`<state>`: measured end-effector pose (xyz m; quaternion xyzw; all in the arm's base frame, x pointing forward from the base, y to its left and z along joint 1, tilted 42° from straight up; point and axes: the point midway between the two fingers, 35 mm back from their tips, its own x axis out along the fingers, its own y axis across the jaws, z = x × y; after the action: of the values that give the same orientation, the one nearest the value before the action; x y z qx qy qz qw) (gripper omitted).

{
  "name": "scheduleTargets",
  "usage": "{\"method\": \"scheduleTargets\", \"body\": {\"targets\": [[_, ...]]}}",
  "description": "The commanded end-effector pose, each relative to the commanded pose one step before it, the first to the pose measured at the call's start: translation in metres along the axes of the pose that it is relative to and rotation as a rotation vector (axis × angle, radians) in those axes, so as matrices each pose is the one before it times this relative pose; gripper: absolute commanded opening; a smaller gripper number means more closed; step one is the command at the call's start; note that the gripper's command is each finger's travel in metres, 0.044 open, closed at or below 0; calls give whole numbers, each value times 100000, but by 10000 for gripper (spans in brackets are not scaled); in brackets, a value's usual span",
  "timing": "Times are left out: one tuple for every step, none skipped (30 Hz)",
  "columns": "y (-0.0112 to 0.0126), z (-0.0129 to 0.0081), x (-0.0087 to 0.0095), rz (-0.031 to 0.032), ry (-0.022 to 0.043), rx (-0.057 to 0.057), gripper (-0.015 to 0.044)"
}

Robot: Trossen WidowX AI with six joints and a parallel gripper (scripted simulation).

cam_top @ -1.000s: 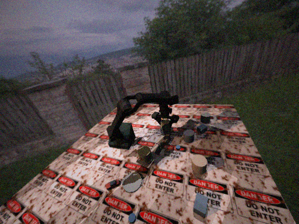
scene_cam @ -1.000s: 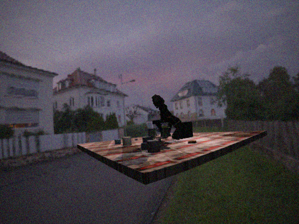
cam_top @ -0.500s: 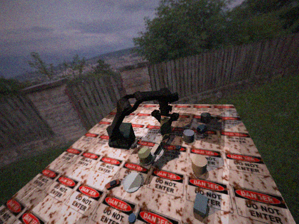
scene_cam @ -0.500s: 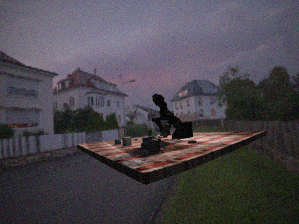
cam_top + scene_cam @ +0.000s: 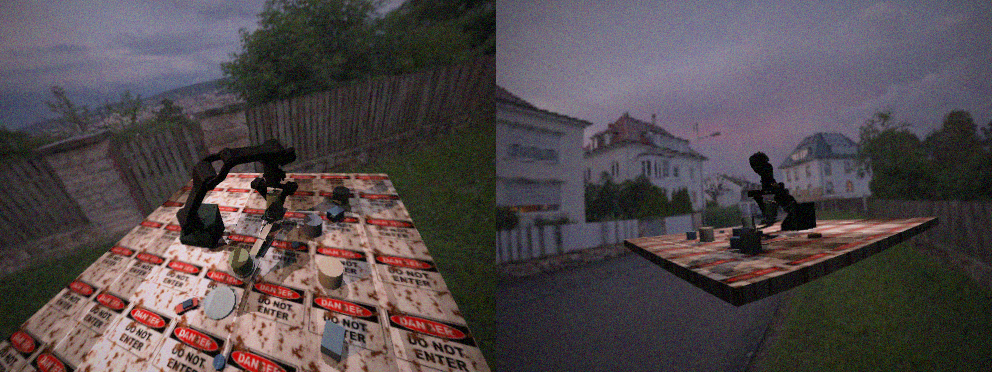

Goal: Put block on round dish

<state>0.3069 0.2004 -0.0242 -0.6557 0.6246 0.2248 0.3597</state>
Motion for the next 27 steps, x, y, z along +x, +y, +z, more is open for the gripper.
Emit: {"method": "scheduleTargets", "body": {"targets": [[-34,150,-751,-27,-937,754,0],[7,-5,-130,3,1,-1,0],[7,-6,-130,3,1,-1,0],[8,-6,-130,3,1,-1,0],[8,-7,-130,3,2,-1,0],[9,-7,-130,3,2,-1,0],[9,-8,-130,3,2,-1,0],[9,-8,-130,3,3,-1,0],[10,-9,-130,3,3,-1,0],[10,-9,-130,3,3,-1,0],[11,-10,-130,3,3,-1,0],[11,-10,-130,3,4,-1,0],[11,-10,-130,2,4,-1,0],[12,-11,-130,2,4,-1,0],[12,-11,-130,2,4,-1,0],[13,-12,-130,2,5,0,0],[13,-12,-130,2,5,0,0],[13,-13,-130,2,5,0,0],[14,-13,-130,2,6,0,0],[14,-14,-130,2,6,0,0],[15,-14,-130,2,6,0,0],[15,-15,-129,2,6,0,0],[15,-15,-129,2,7,0,0],[16,-16,-129,2,7,0,0],[16,-16,-129,2,7,0,0],[17,-17,-129,2,8,0,0],[17,-17,-129,2,8,0,0]]}}
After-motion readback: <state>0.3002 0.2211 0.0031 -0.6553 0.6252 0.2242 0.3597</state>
